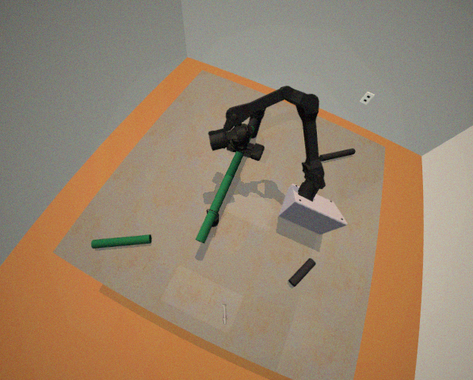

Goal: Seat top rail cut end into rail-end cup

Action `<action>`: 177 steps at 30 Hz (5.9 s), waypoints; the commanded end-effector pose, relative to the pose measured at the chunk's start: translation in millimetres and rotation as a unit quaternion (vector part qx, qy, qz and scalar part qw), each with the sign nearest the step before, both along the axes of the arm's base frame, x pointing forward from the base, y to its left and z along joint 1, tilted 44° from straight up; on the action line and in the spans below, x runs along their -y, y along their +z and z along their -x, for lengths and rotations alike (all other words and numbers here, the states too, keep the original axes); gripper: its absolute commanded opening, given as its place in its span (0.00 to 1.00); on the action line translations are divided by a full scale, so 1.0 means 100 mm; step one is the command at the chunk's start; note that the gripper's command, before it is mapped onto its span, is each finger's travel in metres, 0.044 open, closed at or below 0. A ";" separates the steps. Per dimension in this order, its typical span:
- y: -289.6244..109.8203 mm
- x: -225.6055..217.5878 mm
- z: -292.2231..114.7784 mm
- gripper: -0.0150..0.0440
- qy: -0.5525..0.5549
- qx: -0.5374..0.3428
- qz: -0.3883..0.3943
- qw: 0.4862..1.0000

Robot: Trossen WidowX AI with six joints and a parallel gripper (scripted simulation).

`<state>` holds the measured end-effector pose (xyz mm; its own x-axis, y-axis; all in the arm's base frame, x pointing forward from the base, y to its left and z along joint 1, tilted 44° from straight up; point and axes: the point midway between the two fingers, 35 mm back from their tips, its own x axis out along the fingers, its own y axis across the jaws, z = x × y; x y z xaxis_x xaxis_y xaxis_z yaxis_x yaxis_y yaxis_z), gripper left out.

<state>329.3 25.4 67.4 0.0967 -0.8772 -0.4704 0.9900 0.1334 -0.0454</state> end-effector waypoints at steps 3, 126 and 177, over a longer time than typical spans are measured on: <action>0.02 -0.06 -0.01 0.25 0.007 0.004 0.001 1.000; 0.25 0.14 -0.07 0.25 -0.003 -0.002 0.004 1.000; 0.21 -0.34 0.07 1.00 -0.003 0.008 -0.012 1.000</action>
<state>321.8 59.8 88.0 0.0996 -0.8675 -0.4874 0.9914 0.1285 -0.0262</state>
